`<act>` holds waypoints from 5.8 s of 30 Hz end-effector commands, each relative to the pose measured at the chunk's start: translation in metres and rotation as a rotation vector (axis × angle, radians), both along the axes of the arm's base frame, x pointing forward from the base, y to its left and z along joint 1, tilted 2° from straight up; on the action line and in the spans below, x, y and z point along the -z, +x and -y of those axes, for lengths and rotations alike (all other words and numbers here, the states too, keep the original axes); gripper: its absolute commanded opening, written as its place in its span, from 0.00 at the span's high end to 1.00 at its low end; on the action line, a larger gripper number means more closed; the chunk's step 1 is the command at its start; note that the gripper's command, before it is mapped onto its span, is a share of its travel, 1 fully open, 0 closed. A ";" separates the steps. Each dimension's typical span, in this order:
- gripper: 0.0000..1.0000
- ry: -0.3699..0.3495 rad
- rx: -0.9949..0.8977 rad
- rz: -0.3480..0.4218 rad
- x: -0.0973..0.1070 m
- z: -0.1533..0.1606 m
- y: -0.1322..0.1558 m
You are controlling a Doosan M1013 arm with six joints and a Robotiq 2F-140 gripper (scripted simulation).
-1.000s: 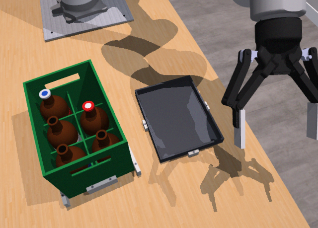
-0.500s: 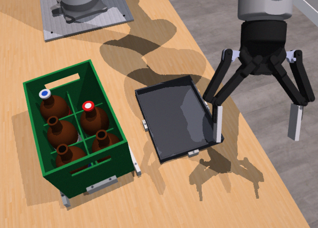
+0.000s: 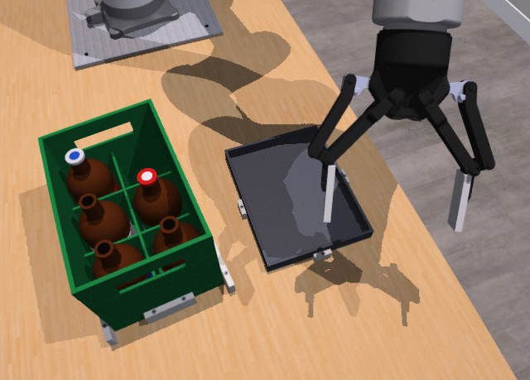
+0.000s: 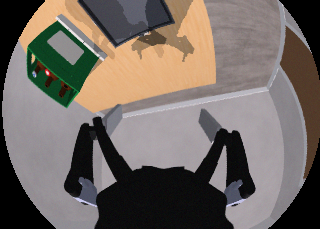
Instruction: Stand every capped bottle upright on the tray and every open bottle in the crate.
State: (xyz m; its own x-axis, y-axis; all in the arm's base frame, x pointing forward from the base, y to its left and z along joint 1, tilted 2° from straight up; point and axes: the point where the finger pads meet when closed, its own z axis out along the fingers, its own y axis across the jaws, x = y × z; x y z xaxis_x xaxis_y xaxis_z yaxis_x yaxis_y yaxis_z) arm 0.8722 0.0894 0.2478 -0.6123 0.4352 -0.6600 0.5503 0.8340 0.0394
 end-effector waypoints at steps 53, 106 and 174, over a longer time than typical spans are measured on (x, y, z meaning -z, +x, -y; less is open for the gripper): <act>0.00 0.273 0.392 -0.150 0.010 0.081 -0.102; 0.00 0.547 0.787 -0.296 0.012 0.170 -0.201; 0.00 0.657 0.953 -0.348 0.012 0.334 -0.244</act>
